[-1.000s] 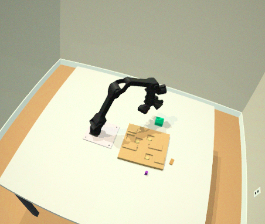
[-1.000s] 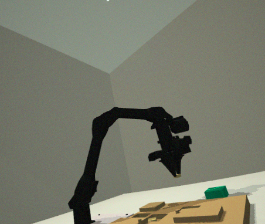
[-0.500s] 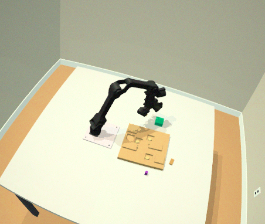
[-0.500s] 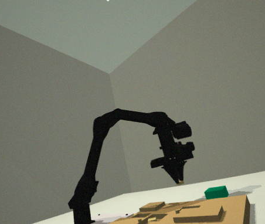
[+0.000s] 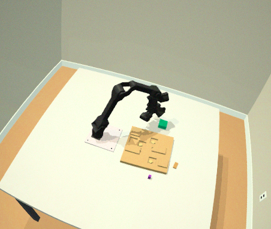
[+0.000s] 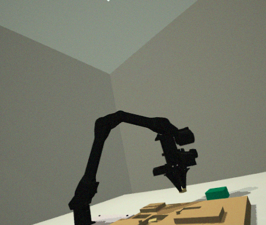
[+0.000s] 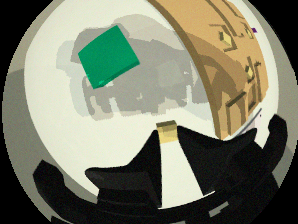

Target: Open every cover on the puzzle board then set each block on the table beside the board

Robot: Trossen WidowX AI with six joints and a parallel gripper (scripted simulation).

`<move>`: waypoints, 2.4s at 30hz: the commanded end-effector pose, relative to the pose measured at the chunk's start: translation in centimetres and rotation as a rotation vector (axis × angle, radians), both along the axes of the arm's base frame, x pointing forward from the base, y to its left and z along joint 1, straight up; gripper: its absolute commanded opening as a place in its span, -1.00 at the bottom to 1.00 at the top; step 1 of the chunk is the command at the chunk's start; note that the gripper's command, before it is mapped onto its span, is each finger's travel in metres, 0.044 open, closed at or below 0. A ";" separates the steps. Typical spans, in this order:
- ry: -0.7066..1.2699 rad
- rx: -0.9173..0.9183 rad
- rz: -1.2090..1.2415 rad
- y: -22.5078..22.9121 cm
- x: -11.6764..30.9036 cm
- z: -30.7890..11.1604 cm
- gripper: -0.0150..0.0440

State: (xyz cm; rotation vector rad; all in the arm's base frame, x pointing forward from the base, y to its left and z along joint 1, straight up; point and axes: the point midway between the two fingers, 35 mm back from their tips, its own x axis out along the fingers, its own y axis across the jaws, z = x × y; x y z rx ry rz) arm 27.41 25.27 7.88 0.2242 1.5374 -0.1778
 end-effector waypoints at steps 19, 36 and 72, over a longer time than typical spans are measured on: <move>0.008 -0.005 -0.005 -0.3 -0.4 -3.8 -0.22; 0.002 -0.002 0.000 -0.2 -0.3 -3.7 0.85; 0.004 -0.010 0.115 -3.5 0.6 4.0 0.38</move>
